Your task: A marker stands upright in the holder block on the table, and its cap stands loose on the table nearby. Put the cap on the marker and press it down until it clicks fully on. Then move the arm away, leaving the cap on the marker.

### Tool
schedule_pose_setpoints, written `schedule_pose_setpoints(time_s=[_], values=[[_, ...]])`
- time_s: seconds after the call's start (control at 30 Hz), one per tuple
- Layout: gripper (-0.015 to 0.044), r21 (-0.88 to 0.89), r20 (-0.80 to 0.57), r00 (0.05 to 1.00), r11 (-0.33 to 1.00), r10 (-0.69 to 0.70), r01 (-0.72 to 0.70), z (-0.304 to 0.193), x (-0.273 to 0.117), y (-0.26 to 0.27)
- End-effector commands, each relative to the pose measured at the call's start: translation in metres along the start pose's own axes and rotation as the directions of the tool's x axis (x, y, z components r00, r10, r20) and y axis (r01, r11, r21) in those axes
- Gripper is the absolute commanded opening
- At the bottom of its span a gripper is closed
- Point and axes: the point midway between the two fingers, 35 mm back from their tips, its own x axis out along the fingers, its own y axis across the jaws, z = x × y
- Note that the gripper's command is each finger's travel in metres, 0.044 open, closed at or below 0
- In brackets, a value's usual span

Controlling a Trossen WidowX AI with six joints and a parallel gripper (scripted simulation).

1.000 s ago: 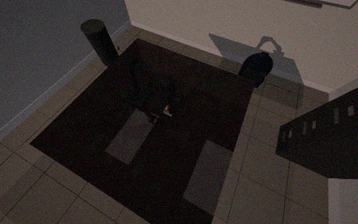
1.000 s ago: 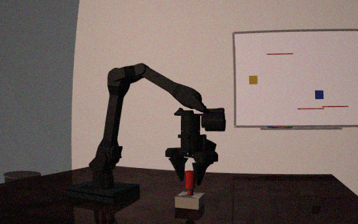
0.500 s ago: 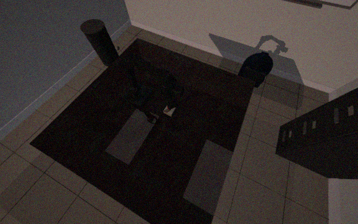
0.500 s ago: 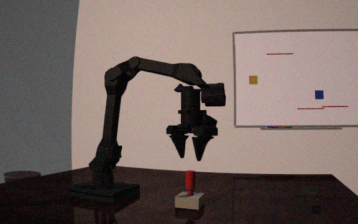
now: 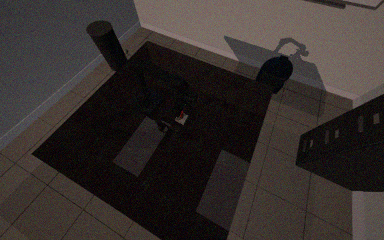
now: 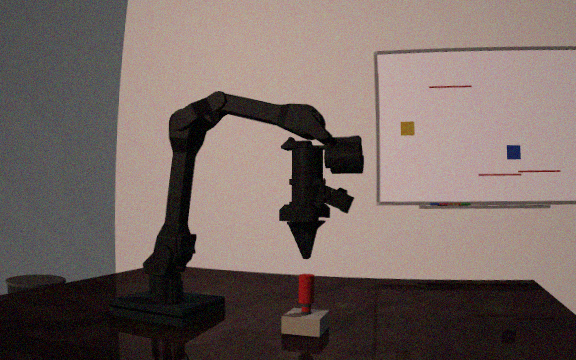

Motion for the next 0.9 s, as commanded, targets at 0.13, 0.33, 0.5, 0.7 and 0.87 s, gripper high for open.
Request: schedule_pose_setpoints(time_s=[0.13,0.33,0.5,0.7,0.87], values=[[0.0,0.095,0.0,1.0,0.995,-0.001,0.001,0.0,0.001,0.0],[0.0,0.095,0.0,1.0,0.995,-0.001,0.001,0.0,0.003,0.0],[0.0,0.096,0.0,1.0,0.995,-0.001,0.001,0.0,0.009,0.0],[0.0,0.096,0.0,1.0,0.995,-0.001,0.001,0.0,0.019,0.0],[0.0,0.096,0.0,1.0,0.995,-0.001,0.001,0.0,0.026,0.0]])
